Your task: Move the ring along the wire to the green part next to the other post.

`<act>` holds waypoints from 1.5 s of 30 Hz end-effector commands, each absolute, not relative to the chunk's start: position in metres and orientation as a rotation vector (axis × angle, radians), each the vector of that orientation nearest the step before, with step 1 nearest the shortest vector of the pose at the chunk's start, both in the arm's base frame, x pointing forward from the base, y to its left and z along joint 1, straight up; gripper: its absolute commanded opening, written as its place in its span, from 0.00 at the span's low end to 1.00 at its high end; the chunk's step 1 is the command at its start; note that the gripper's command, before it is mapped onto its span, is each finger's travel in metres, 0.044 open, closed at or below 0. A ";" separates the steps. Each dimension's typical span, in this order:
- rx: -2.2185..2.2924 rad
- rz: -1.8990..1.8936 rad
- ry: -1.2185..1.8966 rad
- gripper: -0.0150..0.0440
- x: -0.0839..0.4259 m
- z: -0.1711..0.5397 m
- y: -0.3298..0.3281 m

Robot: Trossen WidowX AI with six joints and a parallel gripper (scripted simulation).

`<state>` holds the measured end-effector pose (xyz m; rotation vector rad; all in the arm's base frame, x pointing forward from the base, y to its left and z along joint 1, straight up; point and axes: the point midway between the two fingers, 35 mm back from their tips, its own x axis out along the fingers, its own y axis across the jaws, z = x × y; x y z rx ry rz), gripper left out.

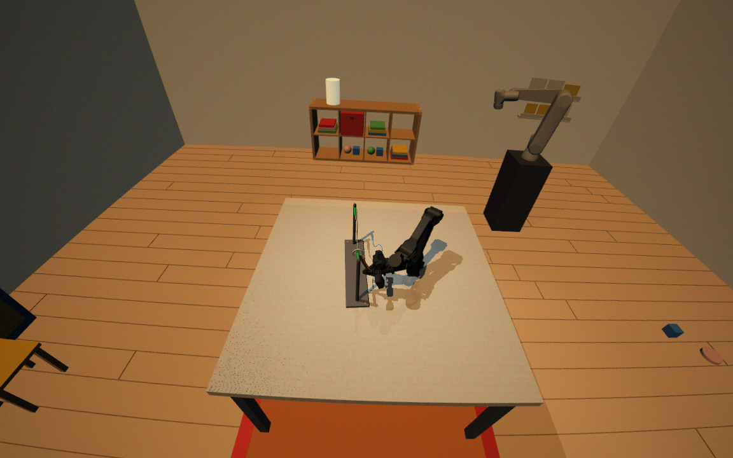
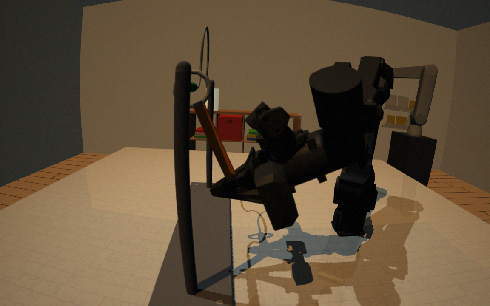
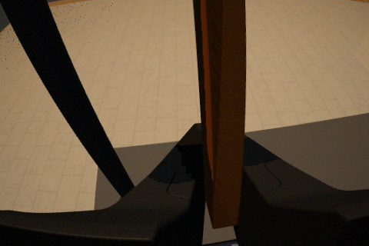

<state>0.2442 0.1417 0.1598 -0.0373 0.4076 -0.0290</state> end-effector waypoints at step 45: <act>-0.035 -0.028 0.405 0.27 0.245 0.149 0.150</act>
